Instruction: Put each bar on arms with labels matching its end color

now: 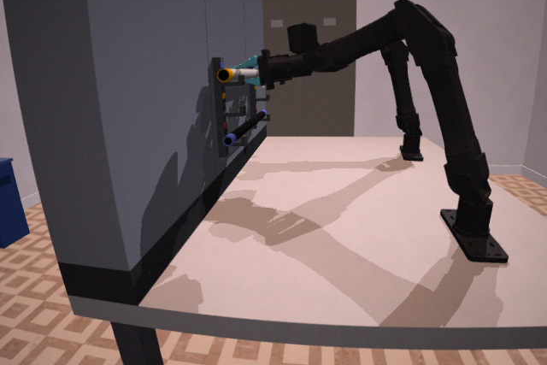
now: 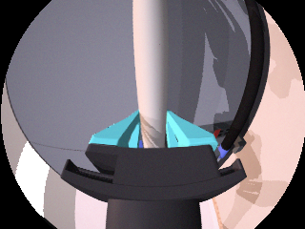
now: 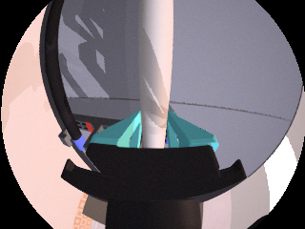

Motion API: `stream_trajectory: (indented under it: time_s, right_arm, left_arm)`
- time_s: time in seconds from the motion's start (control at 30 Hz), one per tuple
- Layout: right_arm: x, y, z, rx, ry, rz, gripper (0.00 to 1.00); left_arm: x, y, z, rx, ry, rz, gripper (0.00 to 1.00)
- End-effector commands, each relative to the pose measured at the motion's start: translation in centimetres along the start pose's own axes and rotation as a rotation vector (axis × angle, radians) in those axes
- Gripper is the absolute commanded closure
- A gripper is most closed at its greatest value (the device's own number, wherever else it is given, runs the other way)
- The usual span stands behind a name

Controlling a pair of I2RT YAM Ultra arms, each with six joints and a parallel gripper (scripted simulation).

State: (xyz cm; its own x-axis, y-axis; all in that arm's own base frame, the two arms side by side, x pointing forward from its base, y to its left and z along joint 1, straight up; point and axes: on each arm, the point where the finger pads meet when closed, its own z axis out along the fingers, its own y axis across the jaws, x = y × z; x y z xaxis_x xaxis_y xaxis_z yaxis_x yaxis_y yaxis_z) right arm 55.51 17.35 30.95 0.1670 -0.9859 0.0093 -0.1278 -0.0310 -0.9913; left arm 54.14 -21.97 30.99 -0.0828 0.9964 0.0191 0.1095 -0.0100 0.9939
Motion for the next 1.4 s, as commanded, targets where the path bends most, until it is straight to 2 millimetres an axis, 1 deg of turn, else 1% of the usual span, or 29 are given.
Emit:
stream_trajectory:
  time_s: [0.0, 1.37]
  right_arm:
    - [0.3, -5.9, -1.1, 0.122, -0.003, 0.006, 1.00]
    - [0.3, -8.5, -1.4, 0.123, -0.004, 0.001, 1.00]
  left_arm:
    - [0.5, 5.9, -1.0, -0.111, -0.007, -0.017, 1.00]
    - [0.5, 8.2, -1.2, -0.111, -0.007, -0.020, 1.00]
